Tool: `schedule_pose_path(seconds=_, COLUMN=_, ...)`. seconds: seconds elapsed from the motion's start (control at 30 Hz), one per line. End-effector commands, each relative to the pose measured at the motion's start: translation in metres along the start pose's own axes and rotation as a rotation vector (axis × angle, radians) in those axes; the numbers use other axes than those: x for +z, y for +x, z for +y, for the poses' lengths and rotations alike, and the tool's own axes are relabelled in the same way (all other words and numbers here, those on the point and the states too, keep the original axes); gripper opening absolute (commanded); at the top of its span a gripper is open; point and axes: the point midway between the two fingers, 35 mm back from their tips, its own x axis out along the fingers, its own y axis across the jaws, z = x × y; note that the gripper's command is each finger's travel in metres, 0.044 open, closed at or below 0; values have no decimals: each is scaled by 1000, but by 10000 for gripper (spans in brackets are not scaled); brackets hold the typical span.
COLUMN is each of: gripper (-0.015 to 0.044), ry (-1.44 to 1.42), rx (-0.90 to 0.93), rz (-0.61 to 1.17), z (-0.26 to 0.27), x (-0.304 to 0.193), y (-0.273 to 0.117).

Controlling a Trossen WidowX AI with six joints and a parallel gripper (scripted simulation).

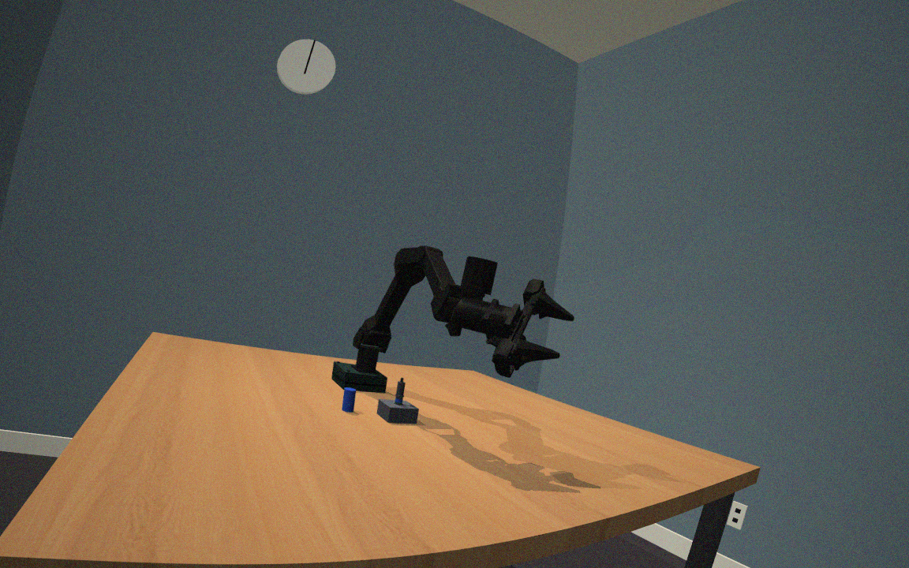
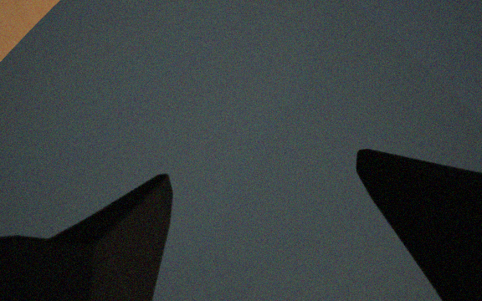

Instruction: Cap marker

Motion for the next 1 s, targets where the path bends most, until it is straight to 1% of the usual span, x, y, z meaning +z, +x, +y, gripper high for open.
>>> schedule_pose_path(seconds=0.0, gripper=374, ry=20, rx=8, rz=0, z=1, x=-1, y=-1)
schedule_pose_path(seconds=0.07, gripper=321, ry=182, rx=73, rz=7, z=13, x=-4, y=-11)
schedule_pose_path(seconds=0.17, gripper=242, ry=552, rx=220, rz=52, z=39, x=-11, y=-36)
schedule_pose_path(seconds=0.2, gripper=236, ry=674, rx=268, rz=76, z=48, x=-12, y=-46)
schedule_pose_path(seconds=0.33, gripper=236, ry=1154, rx=448, rz=222, z=77, x=-11, y=-88)
schedule_pose_path(seconds=0.37, gripper=236, ry=1216, rx=470, rz=247, z=81, x=-10, y=-94)
schedule_pose_path(seconds=0.67, gripper=236, ry=1682, rx=624, rz=494, z=104, x=-1, y=-146)
schedule_pose_path(seconds=0.97, gripper=236, ry=2107, rx=734, rz=840, z=117, x=15, y=-202)
